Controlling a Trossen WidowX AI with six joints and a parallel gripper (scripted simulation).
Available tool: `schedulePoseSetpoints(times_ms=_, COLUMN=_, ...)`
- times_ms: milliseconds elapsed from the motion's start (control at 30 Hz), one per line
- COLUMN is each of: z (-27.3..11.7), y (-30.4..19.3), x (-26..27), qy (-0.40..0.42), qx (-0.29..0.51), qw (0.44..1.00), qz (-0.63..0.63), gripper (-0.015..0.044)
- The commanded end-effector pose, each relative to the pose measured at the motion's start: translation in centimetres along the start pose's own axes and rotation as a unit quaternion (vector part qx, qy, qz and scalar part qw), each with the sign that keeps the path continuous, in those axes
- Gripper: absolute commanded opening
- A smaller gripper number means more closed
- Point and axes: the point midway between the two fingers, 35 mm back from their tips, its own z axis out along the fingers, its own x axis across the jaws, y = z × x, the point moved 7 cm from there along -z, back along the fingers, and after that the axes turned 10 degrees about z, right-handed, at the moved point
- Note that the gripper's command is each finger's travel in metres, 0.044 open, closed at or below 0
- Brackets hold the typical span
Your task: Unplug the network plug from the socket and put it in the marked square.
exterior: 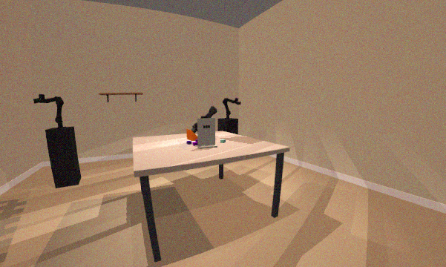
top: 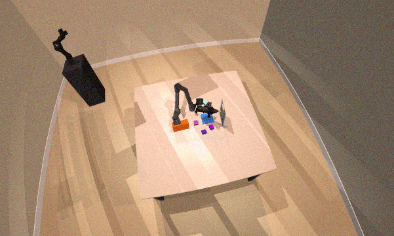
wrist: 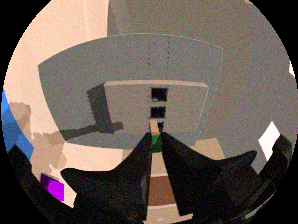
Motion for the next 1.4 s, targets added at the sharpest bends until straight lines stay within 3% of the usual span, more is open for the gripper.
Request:
schedulePoseSetpoints(times_ms=0, z=-0.2, y=0.0, x=-0.1, qy=-0.001, qx=-0.004, qw=1.0, qz=0.0, gripper=0.0)
schedulePoseSetpoints(times_ms=1367, z=-2.5, y=-1.2, x=-0.3, qy=-0.001, qx=-0.003, qw=1.0, qz=0.0, gripper=0.0)
